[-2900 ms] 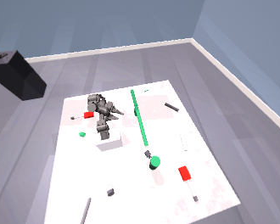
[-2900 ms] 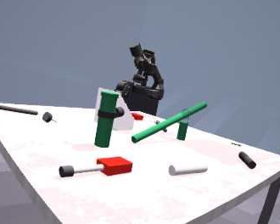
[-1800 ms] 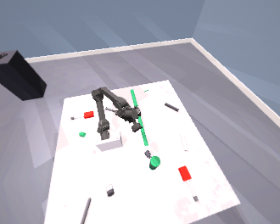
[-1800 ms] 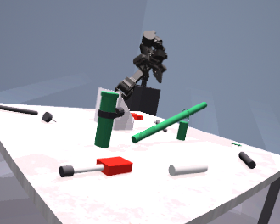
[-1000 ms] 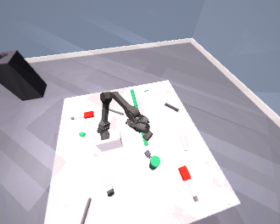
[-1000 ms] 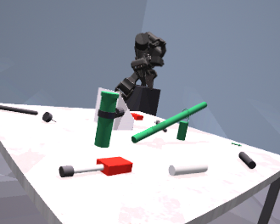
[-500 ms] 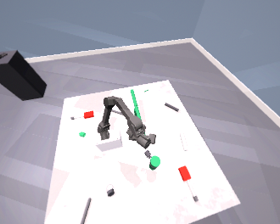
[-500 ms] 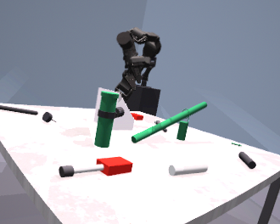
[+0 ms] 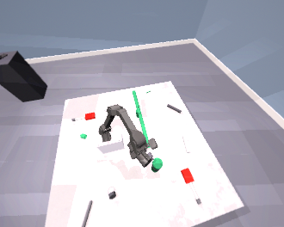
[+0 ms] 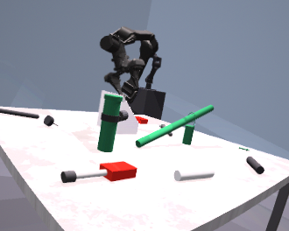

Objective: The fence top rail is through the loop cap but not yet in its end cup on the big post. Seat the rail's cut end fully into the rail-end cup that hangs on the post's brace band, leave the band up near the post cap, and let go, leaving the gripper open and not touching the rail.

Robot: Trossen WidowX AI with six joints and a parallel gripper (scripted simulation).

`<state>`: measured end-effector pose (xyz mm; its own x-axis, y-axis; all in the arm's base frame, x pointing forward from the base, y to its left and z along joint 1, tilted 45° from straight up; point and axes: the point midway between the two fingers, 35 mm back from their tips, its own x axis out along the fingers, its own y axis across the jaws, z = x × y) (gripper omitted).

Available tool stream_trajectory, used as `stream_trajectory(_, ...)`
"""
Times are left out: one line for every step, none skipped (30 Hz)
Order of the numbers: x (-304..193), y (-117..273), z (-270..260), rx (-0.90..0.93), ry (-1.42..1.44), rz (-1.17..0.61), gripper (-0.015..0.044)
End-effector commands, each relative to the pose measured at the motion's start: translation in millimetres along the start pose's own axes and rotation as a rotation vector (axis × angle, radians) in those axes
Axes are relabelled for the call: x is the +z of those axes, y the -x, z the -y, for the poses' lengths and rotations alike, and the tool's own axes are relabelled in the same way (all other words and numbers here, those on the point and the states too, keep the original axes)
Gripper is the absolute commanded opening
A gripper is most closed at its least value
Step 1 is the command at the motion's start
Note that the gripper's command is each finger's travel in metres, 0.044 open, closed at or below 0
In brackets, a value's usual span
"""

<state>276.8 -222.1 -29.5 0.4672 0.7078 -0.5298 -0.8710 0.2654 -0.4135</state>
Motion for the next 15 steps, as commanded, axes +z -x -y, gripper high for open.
stream_trajectory(-20.9,-1.5,-15.7,-0.015,0.256,0.04,0.044)
stream_trajectory(-20.9,-1.5,-15.7,-0.015,0.256,0.04,0.044)
stream_trajectory(-20.9,-1.5,-15.7,-0.015,0.256,0.04,0.044)
stream_trajectory(-20.9,-1.5,-15.7,-0.015,0.256,0.04,0.044)
stream_trajectory(-20.9,-1.5,-15.7,-0.015,0.256,0.04,0.044)
stream_trajectory(-20.9,-1.5,-15.7,-0.015,0.256,0.04,0.044)
stream_trajectory(-20.9,-1.5,-15.7,-0.015,0.256,0.04,0.044)
stream_trajectory(-20.9,-1.5,-15.7,-0.015,0.256,0.04,0.044)
stream_trajectory(-20.9,-1.5,-15.7,-0.015,0.256,0.04,0.044)
stream_trajectory(-20.9,-1.5,-15.7,-0.015,0.256,0.04,0.044)
stream_trajectory(-21.2,-3.2,-16.6,-0.015,0.256,0.04,0.044)
stream_trajectory(-21.9,-6.8,-18.2,-0.015,0.256,0.04,0.044)
stream_trajectory(-22.9,-12.4,-21.0,-0.015,0.256,0.039,0.044)
stream_trajectory(-23.9,-19.0,-24.3,-0.015,0.256,0.039,0.044)
stream_trajectory(-24.6,-25.5,-27.6,-0.015,0.255,0.039,0.044)
